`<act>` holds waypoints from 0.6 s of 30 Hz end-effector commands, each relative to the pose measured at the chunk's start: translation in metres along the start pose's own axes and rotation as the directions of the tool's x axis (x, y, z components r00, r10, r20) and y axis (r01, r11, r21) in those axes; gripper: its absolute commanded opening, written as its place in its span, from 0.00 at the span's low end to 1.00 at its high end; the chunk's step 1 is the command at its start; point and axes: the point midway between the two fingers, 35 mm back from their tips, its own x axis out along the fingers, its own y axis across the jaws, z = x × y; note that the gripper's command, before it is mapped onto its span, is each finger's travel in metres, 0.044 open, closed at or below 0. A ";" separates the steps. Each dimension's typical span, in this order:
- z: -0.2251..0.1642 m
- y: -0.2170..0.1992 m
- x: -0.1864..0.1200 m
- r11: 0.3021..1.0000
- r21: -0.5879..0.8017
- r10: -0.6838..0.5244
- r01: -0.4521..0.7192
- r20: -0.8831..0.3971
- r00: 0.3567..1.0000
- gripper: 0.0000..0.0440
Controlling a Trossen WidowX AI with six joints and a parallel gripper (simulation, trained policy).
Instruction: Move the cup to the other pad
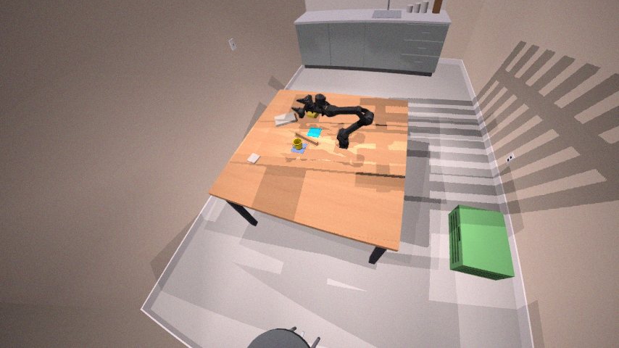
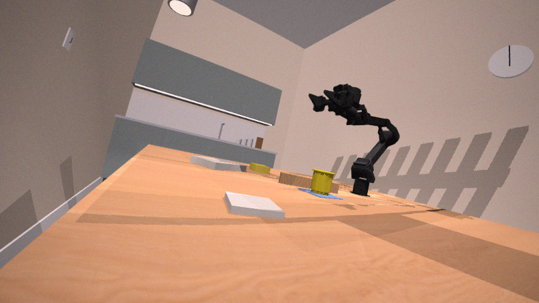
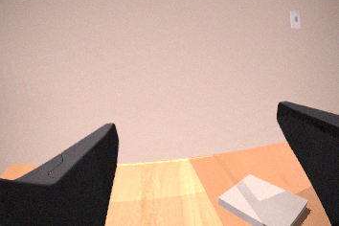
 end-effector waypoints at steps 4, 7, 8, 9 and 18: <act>0.003 0.002 0.002 1.000 0.007 0.008 -0.008 -0.013 1.000 0.67; 0.004 0.004 0.003 1.000 0.017 0.014 -0.013 -0.030 0.999 0.49; 0.004 0.004 0.004 1.000 0.022 0.015 -0.015 -0.038 0.999 0.43; 0.004 0.005 0.005 1.000 0.027 0.017 -0.016 -0.045 0.999 0.37; 0.006 0.012 0.015 0.994 0.101 0.043 -0.031 -0.120 0.992 0.32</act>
